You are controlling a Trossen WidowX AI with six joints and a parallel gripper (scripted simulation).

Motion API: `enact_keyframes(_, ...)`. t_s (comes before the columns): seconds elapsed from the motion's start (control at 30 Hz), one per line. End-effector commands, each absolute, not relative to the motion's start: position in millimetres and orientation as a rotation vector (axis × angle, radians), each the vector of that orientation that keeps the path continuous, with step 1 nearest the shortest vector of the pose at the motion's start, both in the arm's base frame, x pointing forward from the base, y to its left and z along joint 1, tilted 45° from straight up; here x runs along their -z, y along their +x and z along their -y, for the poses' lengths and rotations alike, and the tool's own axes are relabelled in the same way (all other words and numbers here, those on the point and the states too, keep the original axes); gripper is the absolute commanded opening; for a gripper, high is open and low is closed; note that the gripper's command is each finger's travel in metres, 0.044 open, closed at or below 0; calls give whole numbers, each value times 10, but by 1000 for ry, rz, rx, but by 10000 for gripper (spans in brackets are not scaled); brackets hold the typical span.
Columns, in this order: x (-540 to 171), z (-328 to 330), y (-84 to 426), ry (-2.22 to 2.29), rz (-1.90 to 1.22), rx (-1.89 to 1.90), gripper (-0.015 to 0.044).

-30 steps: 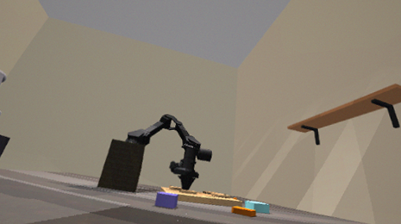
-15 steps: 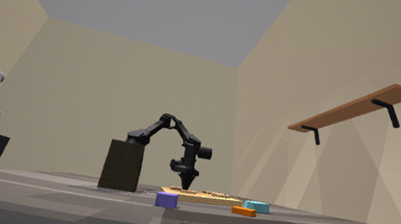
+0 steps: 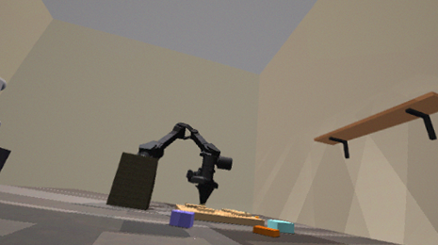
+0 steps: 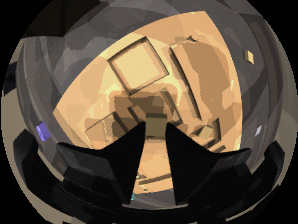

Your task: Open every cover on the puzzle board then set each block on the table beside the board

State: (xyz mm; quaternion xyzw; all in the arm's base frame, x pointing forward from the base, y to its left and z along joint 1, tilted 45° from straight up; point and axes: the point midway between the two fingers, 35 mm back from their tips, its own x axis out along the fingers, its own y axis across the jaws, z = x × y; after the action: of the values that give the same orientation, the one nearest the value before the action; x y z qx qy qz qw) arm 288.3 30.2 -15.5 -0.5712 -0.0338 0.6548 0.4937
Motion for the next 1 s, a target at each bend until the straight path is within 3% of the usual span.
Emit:
enact_keyframes(0.0,108,-263,2889,-1393,87,-1586,80)
enact_keyframes(0.97,-312,141,2802,-1392,85,-1586,80)
